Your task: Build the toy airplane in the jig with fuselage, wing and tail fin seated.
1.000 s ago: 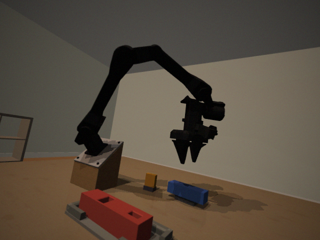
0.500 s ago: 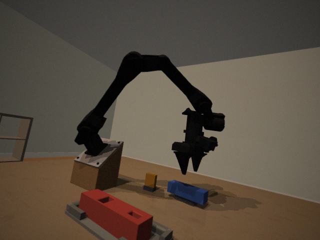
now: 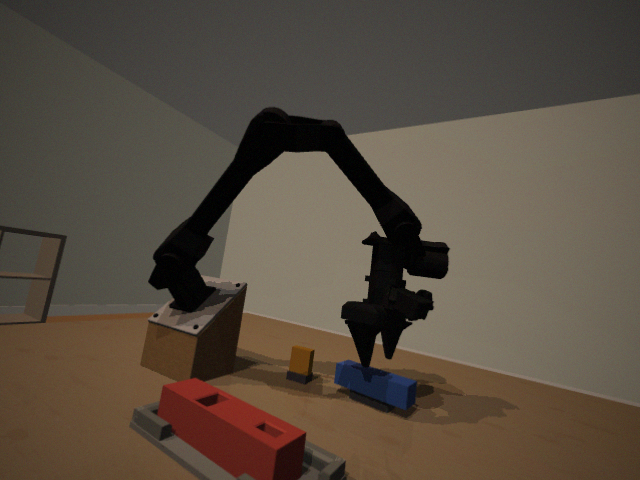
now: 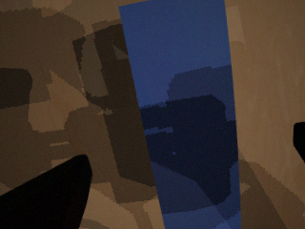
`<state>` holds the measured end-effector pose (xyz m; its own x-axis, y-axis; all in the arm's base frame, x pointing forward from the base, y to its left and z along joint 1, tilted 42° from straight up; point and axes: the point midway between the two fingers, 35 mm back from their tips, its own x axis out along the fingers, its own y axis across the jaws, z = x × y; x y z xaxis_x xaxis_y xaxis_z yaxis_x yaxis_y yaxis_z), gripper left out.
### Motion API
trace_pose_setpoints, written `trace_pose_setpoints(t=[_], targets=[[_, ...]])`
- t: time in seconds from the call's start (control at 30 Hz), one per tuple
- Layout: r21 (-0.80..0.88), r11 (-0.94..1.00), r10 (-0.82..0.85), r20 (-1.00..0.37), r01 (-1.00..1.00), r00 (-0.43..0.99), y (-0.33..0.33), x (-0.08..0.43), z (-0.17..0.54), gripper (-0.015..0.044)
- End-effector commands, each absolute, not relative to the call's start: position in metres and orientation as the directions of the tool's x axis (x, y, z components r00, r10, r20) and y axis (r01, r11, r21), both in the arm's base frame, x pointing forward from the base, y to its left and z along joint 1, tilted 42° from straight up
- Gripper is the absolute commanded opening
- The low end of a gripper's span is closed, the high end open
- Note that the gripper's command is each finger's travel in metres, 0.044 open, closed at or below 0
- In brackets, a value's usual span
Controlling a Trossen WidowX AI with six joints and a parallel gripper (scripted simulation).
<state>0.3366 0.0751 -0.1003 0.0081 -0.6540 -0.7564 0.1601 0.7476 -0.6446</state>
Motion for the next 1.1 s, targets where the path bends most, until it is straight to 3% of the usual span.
trace_pose_setpoints(t=[0.0,0.77,1.07], targets=[[-0.652,0.743,-0.659,-0.752,0.151,0.002,0.068,0.335,-0.106,0.044],[-0.653,0.742,-0.661,-0.75,0.151,0.002,0.045,0.334,-0.132,0.044],[-0.653,0.742,-0.661,-0.75,0.151,0.002,0.045,0.334,-0.132,0.0204]])
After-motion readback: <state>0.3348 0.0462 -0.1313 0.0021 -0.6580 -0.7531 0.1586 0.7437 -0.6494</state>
